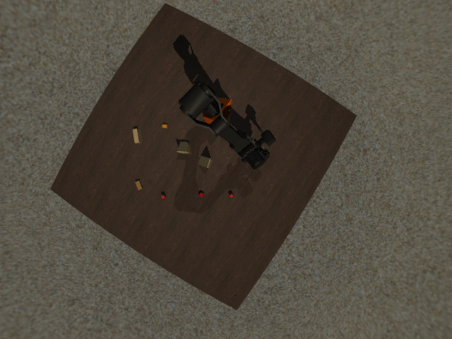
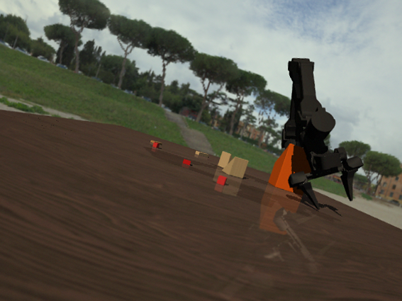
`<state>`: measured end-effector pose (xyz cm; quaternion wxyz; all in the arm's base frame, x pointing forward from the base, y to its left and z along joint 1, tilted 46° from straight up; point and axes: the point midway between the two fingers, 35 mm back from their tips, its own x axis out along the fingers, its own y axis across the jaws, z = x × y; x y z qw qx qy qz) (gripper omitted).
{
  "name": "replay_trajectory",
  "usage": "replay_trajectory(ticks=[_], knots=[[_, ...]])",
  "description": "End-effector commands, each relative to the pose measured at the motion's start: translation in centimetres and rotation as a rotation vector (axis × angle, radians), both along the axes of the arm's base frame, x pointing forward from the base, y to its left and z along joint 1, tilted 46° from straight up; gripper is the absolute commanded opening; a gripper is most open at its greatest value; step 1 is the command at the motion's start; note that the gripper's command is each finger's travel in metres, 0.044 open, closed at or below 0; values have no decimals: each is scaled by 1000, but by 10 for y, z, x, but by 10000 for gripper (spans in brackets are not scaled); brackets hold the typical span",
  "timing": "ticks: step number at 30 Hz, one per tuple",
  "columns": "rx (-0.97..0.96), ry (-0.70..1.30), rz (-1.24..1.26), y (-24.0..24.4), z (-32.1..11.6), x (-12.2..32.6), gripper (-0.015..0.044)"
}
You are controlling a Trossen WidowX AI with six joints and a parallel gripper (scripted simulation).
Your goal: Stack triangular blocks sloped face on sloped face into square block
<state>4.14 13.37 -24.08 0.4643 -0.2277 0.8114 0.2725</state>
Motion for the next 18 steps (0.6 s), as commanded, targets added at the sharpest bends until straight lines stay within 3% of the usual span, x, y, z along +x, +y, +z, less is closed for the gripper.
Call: replay_trajectory(ticks=[1,11,18], knots=[[-6,-3,-3,0,0,2,426],[-334,-106,-184,-33,41,98,440],[-452,-119,-251,-57,68,130,440]])
